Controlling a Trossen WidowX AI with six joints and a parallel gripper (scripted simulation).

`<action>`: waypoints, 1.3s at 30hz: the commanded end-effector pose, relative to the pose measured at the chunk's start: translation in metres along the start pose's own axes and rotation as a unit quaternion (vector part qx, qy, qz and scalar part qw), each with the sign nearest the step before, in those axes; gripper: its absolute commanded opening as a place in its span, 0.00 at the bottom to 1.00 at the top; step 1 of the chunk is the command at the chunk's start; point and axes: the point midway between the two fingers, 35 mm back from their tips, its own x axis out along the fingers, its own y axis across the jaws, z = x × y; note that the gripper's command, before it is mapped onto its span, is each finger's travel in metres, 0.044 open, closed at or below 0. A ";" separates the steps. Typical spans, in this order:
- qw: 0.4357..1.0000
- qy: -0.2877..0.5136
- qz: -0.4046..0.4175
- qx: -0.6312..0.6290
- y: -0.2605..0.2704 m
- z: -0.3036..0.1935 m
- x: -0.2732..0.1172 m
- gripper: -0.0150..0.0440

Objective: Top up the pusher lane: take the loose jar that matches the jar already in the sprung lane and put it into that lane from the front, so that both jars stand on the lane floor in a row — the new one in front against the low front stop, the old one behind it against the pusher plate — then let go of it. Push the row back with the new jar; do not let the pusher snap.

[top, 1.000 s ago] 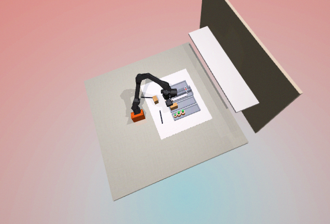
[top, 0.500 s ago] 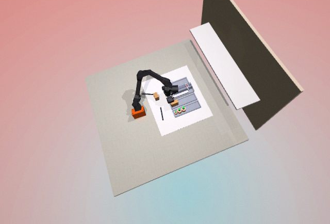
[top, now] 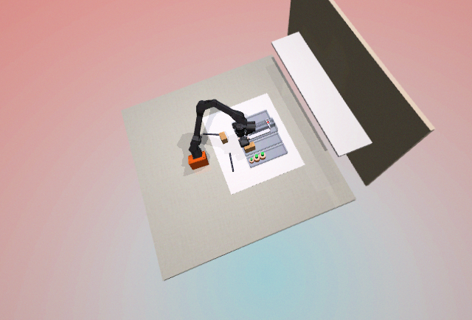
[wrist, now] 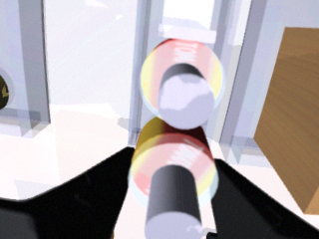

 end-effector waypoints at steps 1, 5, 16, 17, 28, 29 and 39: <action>1.000 -0.014 -0.001 -0.007 0.001 0.011 -0.005 0.25; 1.000 -0.014 -0.001 -0.007 0.002 0.012 -0.006 0.25; 1.000 -0.015 -0.001 -0.007 0.002 0.015 -0.006 0.25; 1.000 -0.015 -0.001 -0.007 0.002 0.016 -0.006 0.25; 1.000 -0.015 -0.001 -0.007 0.002 0.016 -0.006 0.25; 1.000 -0.015 -0.001 -0.007 0.002 0.016 -0.006 0.25; 1.000 -0.015 -0.001 -0.007 0.002 0.016 -0.005 0.25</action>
